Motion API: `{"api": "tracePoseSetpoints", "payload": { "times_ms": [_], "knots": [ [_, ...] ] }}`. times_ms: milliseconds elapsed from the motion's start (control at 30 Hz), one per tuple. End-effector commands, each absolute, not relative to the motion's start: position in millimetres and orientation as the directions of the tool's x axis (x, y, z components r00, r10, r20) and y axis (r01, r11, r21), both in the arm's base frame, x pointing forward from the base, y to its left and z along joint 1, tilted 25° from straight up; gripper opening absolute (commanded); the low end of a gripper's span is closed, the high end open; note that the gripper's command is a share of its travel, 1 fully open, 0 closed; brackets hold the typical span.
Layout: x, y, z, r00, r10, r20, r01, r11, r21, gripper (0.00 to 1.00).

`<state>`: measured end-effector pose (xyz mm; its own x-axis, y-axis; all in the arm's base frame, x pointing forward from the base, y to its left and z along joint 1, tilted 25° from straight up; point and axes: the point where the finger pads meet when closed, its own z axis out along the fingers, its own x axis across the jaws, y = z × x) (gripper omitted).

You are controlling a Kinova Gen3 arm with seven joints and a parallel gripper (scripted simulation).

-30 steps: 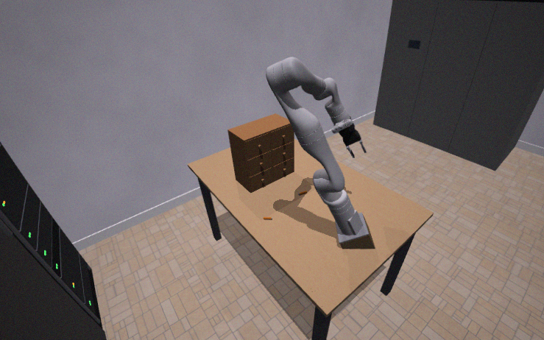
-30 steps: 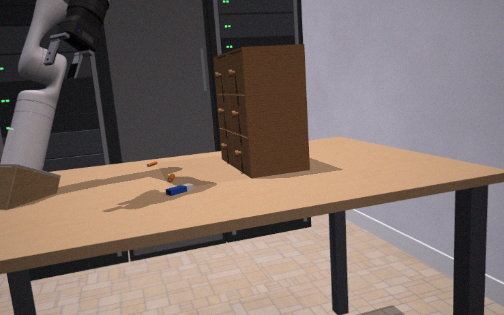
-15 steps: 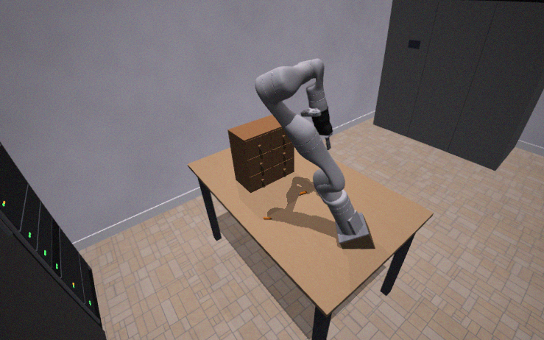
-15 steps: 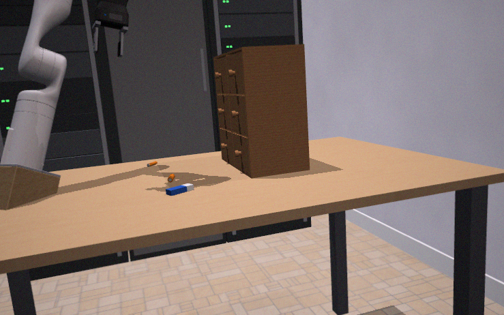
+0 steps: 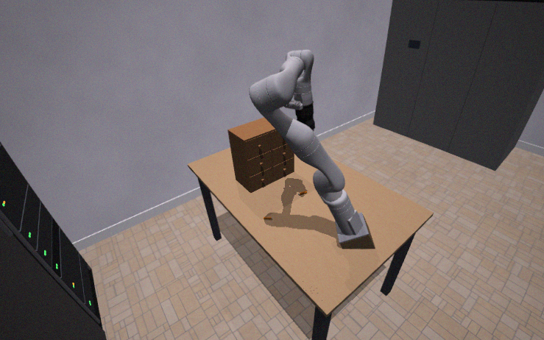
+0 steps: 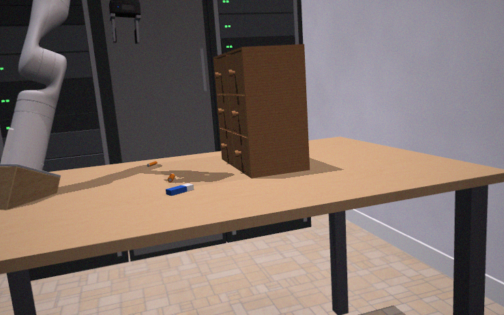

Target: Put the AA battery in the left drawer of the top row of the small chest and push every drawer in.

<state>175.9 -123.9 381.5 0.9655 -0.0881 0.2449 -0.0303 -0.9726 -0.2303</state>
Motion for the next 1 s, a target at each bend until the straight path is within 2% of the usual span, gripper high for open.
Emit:
{"api": "tracePoseSetpoints", "payload": {
  "times_ms": [0,967],
  "knots": [
    [180,-116,390,0.962,-0.098,0.254,-0.035,-0.970,-0.240,1.00],
    [190,-96,411,0.953,-0.137,0.271,-0.057,-0.958,-0.282,1.00]
  ]
}}
